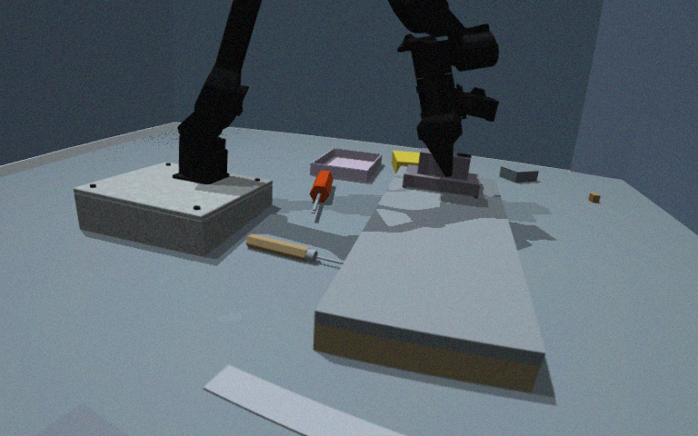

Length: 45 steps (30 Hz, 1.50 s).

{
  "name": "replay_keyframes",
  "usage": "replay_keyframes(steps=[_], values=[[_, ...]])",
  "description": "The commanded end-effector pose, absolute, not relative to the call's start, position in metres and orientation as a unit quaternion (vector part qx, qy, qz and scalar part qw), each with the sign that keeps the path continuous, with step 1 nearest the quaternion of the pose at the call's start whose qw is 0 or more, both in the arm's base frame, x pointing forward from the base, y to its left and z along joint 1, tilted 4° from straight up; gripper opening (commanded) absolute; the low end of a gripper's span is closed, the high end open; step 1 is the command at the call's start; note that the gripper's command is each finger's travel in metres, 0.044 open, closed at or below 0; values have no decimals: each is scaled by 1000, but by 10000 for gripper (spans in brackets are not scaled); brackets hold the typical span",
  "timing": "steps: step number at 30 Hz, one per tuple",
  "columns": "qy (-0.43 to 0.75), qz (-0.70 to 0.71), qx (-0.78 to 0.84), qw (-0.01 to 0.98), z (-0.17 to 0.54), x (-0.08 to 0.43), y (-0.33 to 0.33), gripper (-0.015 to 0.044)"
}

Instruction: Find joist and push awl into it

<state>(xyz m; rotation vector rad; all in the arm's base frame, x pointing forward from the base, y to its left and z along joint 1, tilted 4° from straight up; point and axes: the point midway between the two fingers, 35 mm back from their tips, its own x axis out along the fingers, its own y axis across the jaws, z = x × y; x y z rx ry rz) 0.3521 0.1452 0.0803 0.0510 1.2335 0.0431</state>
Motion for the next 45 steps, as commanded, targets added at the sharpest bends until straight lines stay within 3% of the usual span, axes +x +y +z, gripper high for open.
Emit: replay_keyframes(steps=[1, 19, 45], values=[[579, 23, 25, 814, 81, 351, 158, 0], [579, 24, 26, 814, 84, 351, 195, 0], [579, 23, 25, 814, 81, 351, 164, 0]])
